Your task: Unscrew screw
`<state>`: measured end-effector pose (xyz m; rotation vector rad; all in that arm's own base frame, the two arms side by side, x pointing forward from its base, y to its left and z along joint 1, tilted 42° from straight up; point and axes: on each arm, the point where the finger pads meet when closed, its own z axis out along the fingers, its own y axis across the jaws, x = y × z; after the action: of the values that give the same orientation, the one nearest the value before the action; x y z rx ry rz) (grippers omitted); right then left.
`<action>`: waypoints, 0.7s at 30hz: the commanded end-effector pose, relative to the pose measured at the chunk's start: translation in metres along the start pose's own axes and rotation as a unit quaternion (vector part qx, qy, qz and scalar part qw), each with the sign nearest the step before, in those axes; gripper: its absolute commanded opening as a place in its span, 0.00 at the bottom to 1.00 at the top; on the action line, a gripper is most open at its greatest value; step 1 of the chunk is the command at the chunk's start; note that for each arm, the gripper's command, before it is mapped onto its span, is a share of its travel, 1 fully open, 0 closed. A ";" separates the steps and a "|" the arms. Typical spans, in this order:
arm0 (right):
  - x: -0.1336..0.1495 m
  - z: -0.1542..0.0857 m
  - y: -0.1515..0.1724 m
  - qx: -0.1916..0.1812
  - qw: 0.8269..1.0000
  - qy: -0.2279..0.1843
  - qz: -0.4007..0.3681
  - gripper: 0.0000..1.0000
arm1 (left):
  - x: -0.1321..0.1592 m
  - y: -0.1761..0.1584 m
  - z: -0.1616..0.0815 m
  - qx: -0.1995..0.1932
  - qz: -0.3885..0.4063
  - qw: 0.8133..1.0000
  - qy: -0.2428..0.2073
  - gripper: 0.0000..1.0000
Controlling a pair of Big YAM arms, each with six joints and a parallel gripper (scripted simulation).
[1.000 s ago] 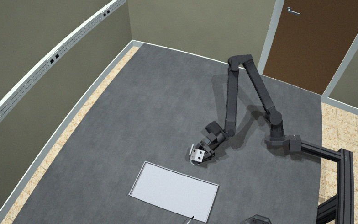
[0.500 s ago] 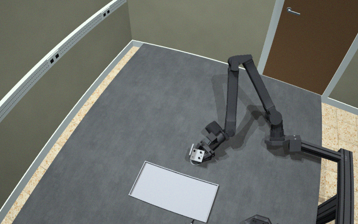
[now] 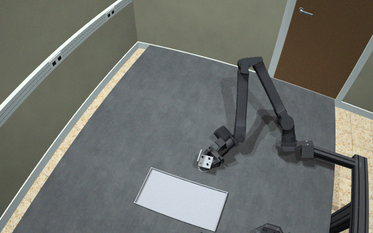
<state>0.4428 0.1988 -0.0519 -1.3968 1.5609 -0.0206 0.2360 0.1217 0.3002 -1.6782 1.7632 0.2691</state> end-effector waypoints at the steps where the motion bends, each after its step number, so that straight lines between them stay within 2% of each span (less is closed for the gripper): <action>1: -0.005 0.001 -0.003 0.004 1.000 -0.006 -0.001 0.59 | -0.003 -0.002 0.007 0.000 -0.005 1.000 -0.002 0.42; 9: -0.005 0.001 -0.003 0.004 1.000 -0.006 -0.001 0.59 | -0.004 -0.002 0.022 0.002 -0.006 1.000 -0.003 0.42; 11: -0.005 0.001 -0.003 0.004 1.000 -0.006 -0.001 0.59 | -0.014 -0.009 0.010 0.019 -0.016 1.000 -0.010 0.42; 14: -0.005 0.001 -0.003 0.004 1.000 -0.006 -0.001 0.59 | -0.013 -0.010 0.008 0.022 -0.014 1.000 -0.010 0.42; 15: -0.005 0.001 -0.003 0.004 1.000 -0.006 -0.001 0.59 | -0.004 -0.002 0.023 0.004 -0.007 1.000 -0.004 0.42; 21: -0.005 0.001 -0.003 0.004 1.000 -0.006 -0.001 0.59 | -0.003 -0.002 0.038 -0.001 -0.004 1.000 -0.002 0.42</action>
<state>0.4428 0.1988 -0.0519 -1.3968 1.5609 -0.0206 0.2465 0.1399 0.2747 -1.6966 1.7519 0.2665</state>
